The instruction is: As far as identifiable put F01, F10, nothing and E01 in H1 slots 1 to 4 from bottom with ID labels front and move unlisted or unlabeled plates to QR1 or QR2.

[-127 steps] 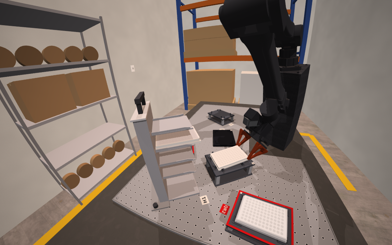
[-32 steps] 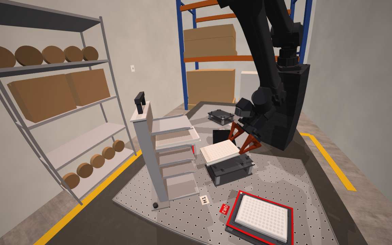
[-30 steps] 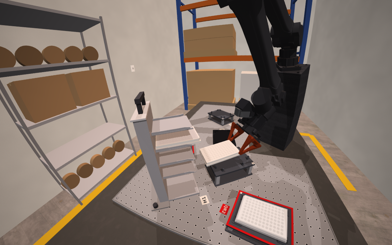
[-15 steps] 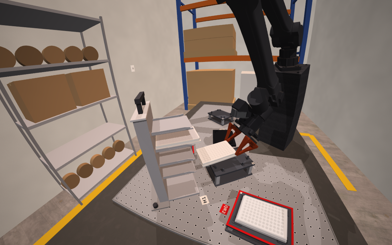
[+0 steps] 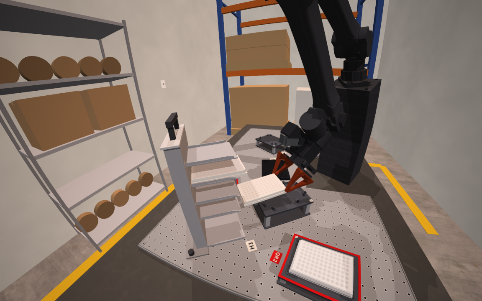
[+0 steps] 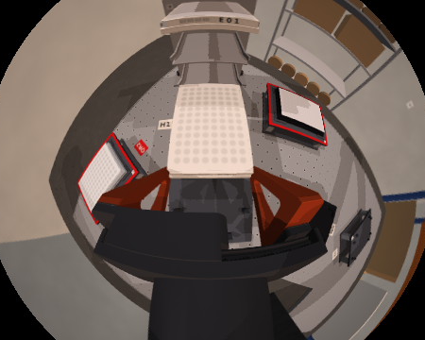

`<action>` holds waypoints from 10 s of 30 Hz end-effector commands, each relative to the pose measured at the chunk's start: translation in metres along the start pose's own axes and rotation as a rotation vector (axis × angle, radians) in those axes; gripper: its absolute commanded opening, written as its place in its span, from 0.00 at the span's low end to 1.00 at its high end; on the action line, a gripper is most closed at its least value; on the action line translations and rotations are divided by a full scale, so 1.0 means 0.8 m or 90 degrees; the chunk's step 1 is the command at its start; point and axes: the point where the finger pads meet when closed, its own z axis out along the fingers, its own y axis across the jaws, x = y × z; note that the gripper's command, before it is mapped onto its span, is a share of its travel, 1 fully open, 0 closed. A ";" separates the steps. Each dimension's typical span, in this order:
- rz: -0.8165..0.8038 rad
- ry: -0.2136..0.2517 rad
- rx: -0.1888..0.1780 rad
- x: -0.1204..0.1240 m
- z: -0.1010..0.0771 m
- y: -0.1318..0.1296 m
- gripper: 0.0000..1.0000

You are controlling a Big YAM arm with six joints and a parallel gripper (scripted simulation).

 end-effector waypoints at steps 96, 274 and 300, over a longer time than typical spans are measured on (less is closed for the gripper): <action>-0.002 -0.015 0.003 -0.058 0.059 -0.003 0.86; 0.003 -0.008 -0.005 -0.048 0.073 0.003 1.00; 0.000 0.003 -0.001 -0.005 0.032 -0.001 1.00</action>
